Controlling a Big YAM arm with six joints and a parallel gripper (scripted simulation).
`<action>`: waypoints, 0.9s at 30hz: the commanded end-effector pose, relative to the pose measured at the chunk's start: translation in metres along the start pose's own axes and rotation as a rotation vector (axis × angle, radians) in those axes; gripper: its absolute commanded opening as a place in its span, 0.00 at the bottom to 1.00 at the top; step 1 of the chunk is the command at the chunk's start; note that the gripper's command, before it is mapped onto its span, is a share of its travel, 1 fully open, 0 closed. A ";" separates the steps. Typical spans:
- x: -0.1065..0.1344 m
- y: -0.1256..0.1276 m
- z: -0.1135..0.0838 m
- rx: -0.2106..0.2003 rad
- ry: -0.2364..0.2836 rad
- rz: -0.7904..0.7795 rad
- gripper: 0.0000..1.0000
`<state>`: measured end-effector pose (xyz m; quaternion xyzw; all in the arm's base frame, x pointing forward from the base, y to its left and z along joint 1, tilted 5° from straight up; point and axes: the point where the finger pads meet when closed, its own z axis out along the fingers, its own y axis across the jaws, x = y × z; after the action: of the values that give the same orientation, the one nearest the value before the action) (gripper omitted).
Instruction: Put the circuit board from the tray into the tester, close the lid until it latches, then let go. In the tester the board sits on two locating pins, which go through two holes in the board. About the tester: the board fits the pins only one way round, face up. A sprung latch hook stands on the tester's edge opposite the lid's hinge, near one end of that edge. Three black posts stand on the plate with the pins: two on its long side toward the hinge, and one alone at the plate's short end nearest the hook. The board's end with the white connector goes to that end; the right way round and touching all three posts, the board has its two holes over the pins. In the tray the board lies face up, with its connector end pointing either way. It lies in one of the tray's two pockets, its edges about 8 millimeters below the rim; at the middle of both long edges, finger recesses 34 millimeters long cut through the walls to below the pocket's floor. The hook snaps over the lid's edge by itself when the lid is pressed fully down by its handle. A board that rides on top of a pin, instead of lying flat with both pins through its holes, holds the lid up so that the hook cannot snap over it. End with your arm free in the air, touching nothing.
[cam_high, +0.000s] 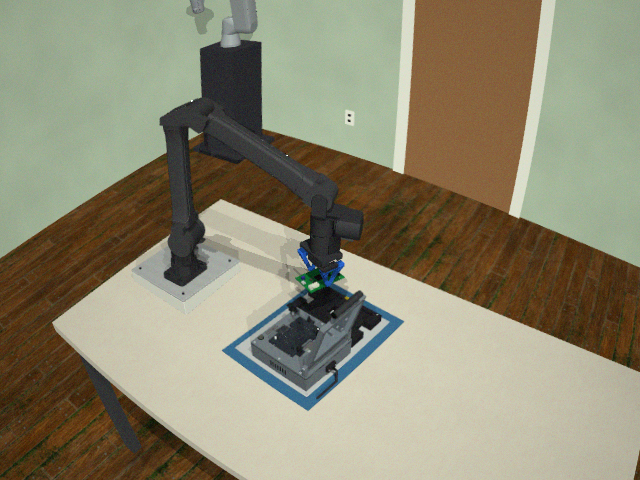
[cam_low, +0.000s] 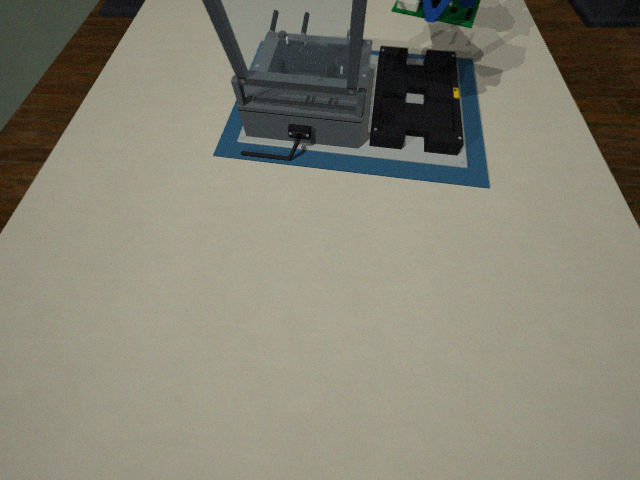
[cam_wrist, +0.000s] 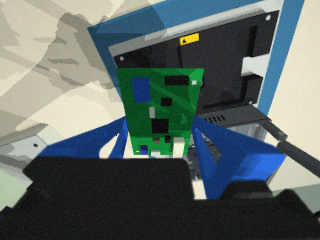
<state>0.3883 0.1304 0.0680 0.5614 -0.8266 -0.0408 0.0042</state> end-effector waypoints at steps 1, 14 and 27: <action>-0.017 -0.025 -0.028 0.060 -0.053 0.066 0.72; -0.017 -0.025 -0.028 0.056 -0.059 0.262 0.72; -0.017 -0.025 -0.028 0.050 -0.066 0.504 0.72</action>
<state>0.3883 0.1305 0.0680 0.3818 -0.9233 -0.0392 0.0124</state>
